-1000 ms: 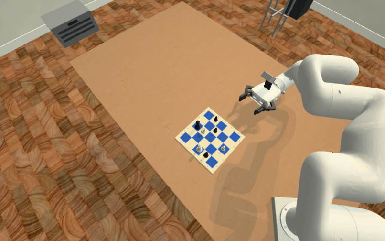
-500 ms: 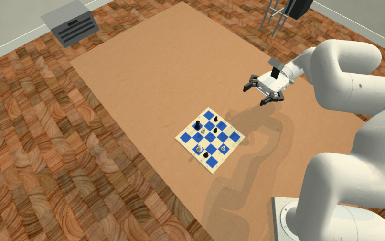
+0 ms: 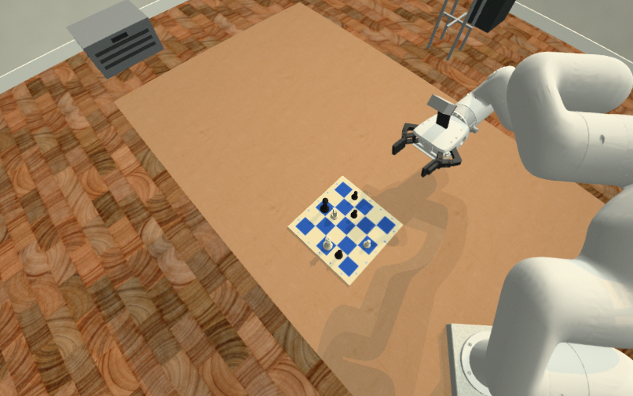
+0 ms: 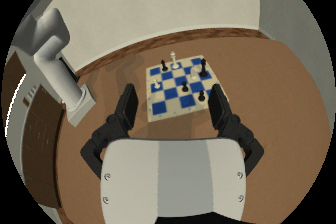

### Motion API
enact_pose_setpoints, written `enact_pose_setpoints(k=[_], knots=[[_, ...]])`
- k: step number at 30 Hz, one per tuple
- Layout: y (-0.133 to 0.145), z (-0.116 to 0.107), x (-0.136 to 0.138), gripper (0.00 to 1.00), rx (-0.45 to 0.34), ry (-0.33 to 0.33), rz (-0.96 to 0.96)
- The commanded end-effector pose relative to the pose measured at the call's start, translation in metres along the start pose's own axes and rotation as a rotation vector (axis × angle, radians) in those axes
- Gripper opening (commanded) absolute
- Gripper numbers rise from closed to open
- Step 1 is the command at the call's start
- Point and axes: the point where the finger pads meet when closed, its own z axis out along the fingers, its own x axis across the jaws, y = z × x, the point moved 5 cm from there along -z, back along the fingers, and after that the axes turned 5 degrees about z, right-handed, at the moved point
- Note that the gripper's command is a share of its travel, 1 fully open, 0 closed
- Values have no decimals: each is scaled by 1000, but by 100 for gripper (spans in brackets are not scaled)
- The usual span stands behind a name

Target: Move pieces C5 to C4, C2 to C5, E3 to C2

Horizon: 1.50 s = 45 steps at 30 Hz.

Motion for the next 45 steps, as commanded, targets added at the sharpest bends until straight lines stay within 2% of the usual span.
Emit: enact_pose_setpoints(k=[1,2,3,5,6,7,8,10,11,15,17,19,20,22,23,25,26,27,28,32,34,35,36,37,38,39,42,45], knots=[[-9,43,1,100,-223,-38,21],[-9,43,1,100,-223,-38,21],[-12,58,-1,100,-309,-58,18],[-12,58,-1,100,-309,-58,18],[-14,73,-4,100,-404,-79,8],[-14,73,-4,100,-404,-79,8],[-16,89,-9,100,-505,-101,-10],[-16,89,-9,100,-505,-101,-10],[-18,103,-15,100,-609,-124,-38],[-18,103,-15,100,-609,-124,-38],[-23,129,-30,100,-818,-170,-122],[-23,129,-30,100,-818,-170,-122],[-25,140,-38,100,-914,-191,-175],[-25,140,-38,100,-918,-191,-177],[-28,150,-45,100,-1012,-211,-240],[-28,150,-45,100,-1012,-211,-240],[-31,159,-52,100,-1099,-229,-307],[-31,159,-52,100,-1099,-229,-307],[-33,168,-59,100,-1176,-245,-378],[-33,168,-59,100,-1176,-245,-378],[-39,182,-70,100,-1301,-270,-518],[-39,182,-70,100,-1301,-270,-518],[-41,189,-74,100,-1348,-280,-582],[-41,189,-74,100,-1348,-280,-582],[-43,194,-78,100,-1386,-287,-639],[-43,194,-78,100,-1386,-287,-639],[-47,205,-86,100,-1451,-299,-754],[-49,209,-88,100,-1468,-302,-787]])
